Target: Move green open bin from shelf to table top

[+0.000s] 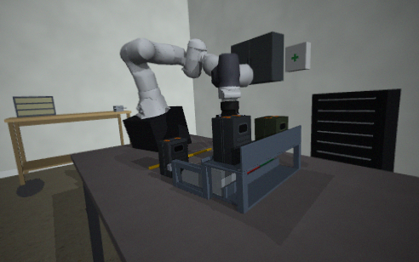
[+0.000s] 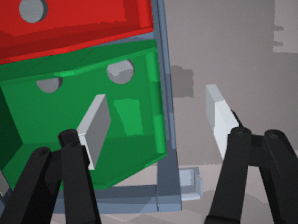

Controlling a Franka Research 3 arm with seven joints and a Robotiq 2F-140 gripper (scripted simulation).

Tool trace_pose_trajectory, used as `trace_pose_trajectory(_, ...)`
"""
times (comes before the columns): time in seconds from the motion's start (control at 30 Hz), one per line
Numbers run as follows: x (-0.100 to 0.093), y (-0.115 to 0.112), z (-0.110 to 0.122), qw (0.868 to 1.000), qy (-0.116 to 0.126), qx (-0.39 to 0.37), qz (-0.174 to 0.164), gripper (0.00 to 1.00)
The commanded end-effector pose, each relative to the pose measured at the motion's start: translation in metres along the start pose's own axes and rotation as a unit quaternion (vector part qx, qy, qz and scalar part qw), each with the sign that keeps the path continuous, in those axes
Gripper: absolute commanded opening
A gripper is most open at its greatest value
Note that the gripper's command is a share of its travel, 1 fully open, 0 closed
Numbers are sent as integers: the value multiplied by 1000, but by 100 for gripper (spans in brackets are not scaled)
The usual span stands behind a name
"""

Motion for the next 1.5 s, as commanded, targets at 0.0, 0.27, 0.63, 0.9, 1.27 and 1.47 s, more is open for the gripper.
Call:
trace_pose_trajectory(0.0, -1, 0, -1, 1000, 1, -2, 0, 57)
trace_pose_trajectory(0.27, -1, 0, -1, 1000, 1, -3, 0, 57)
trace_pose_trajectory(0.63, -2, 0, -1, 1000, 1, -3, 0, 57)
trace_pose_trajectory(0.9, -2, 0, -1, 1000, 1, -3, 0, 57)
trace_pose_trajectory(1.27, -1, 0, -1, 1000, 1, 0, 0, 0)
trace_pose_trajectory(1.47, -1, 0, -1, 1000, 1, 0, 0, 0)
Point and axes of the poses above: the point where the finger pads meet when closed, its own x axis out along the fingers, its own z axis across the jaws, y = z × x, the point moved 7 cm from there along -x, back along the fingers, and after that the axes turned 12 degrees about x, right-handed, at the moved point
